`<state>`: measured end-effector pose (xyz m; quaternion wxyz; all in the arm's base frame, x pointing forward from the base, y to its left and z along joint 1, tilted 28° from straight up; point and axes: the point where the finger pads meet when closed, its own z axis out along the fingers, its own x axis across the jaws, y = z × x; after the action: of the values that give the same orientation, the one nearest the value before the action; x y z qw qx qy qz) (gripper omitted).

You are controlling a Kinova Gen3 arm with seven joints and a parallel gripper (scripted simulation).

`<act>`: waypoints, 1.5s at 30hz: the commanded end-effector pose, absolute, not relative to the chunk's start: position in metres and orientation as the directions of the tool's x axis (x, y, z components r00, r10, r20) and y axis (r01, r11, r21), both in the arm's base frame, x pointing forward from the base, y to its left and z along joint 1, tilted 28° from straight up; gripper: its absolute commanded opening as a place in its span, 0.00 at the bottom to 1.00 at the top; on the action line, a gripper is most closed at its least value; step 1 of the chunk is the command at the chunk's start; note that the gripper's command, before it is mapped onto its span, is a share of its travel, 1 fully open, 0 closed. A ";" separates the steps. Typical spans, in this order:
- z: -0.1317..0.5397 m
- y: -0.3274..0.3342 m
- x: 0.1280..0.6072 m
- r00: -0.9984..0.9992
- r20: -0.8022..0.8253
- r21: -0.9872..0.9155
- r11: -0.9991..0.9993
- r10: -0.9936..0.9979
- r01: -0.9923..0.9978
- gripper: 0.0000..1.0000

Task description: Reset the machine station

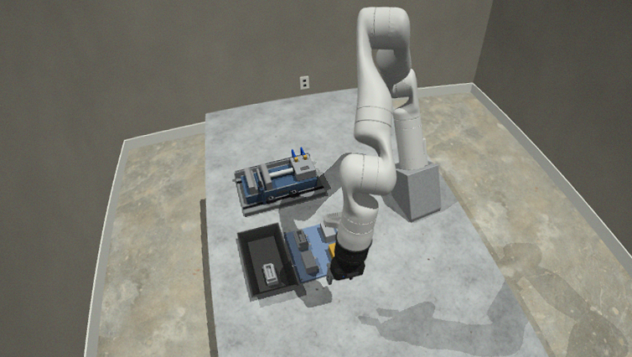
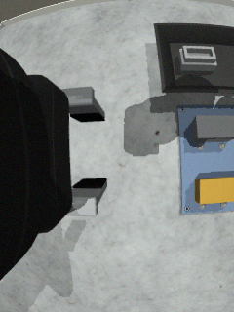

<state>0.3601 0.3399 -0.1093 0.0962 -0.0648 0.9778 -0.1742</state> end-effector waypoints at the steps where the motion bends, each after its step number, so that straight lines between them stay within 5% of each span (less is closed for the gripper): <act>1: -0.102 0.335 0.362 -0.976 -0.158 -0.358 0.930 -0.153 -0.087 1.00; 45: -0.060 0.292 0.364 -0.989 -0.075 -0.425 0.901 -0.131 -0.087 1.00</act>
<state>0.3619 0.2925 -0.0644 0.0508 -0.0581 0.9732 -0.2165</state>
